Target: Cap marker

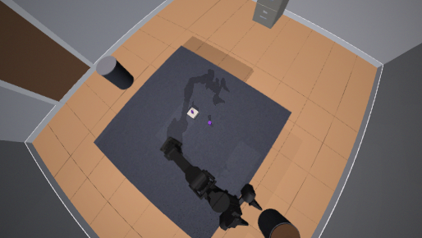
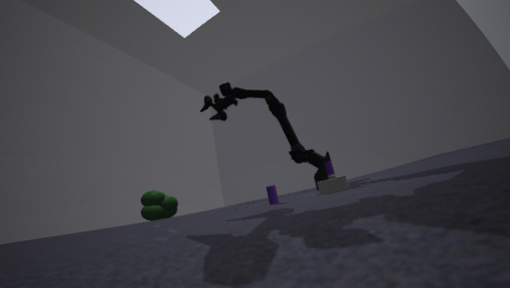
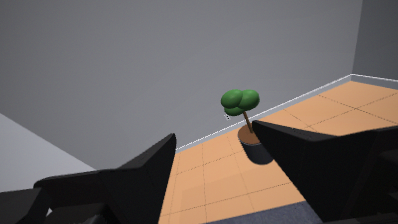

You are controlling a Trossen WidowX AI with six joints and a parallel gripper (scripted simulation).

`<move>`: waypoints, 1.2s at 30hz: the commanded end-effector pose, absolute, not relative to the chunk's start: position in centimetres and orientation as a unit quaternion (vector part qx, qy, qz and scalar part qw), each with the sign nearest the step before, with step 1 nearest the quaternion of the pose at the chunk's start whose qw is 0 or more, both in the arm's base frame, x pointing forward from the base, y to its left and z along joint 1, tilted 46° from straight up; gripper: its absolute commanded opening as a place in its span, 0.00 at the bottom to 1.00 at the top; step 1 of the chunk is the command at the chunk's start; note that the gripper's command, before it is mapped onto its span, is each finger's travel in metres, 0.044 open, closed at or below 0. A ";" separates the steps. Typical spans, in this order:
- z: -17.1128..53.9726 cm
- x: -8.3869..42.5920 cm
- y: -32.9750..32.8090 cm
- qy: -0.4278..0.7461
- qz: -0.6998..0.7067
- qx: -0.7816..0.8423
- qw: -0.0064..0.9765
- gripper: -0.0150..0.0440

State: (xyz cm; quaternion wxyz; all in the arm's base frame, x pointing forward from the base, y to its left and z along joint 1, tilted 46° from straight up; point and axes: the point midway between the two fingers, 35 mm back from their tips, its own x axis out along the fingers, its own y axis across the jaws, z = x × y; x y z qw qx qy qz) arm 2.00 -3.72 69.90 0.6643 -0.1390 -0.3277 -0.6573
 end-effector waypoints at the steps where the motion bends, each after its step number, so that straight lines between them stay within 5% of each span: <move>1: 69.8 1.9 -4.0 -0.327 -0.657 -0.135 0.666 0.89; 7: 66.3 0.4 -11.6 -0.307 -0.636 0.003 0.708 0.66; 22: 54.2 6.9 -26.7 -0.207 -0.592 0.313 0.714 0.66; 36: 39.6 20.6 -29.4 -0.001 -0.586 0.446 0.676 0.66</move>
